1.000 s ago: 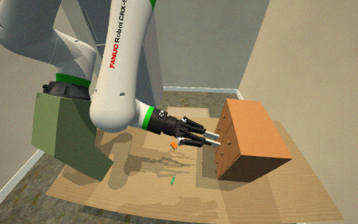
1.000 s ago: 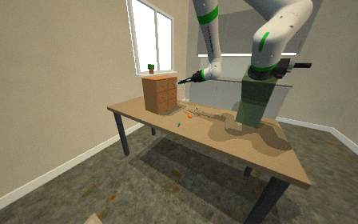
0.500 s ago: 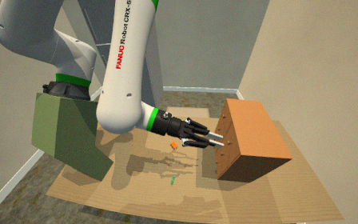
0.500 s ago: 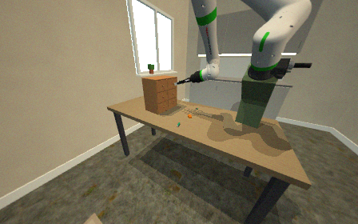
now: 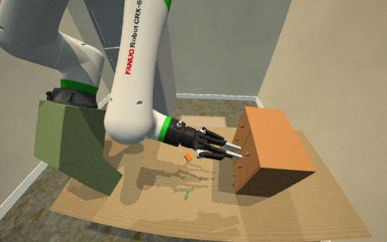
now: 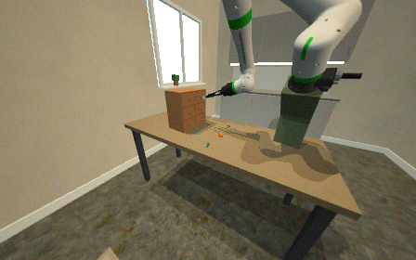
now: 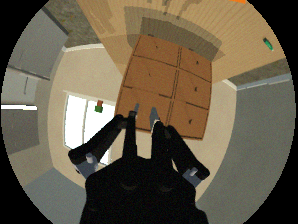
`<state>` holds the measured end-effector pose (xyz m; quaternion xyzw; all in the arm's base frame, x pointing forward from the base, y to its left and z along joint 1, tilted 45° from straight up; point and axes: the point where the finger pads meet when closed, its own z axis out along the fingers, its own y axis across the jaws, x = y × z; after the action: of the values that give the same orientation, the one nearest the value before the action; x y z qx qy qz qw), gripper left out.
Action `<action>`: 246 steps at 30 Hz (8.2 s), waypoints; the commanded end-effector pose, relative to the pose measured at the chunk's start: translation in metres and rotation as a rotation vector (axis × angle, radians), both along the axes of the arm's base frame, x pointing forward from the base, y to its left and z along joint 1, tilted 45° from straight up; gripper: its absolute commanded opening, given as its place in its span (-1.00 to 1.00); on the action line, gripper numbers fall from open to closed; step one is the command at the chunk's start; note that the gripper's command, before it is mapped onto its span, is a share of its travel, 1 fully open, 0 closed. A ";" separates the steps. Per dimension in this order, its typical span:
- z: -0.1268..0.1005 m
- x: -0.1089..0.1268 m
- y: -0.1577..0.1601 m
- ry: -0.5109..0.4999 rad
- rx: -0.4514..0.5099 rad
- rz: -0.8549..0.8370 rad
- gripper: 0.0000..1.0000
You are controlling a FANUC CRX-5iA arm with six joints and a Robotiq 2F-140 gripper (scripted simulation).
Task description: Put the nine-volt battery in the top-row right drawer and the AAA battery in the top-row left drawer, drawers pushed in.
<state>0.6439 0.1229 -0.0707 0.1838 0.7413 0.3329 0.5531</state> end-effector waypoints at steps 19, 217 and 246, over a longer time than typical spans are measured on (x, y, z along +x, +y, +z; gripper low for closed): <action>0.001 0.012 0.000 0.000 0.000 0.000 -0.60; -0.004 -0.045 -0.003 0.000 0.000 0.000 -0.60; 0.002 -0.131 -0.020 0.000 0.000 0.000 -0.60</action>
<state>0.5210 0.1061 -0.0694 0.1847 0.7411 0.3329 0.5530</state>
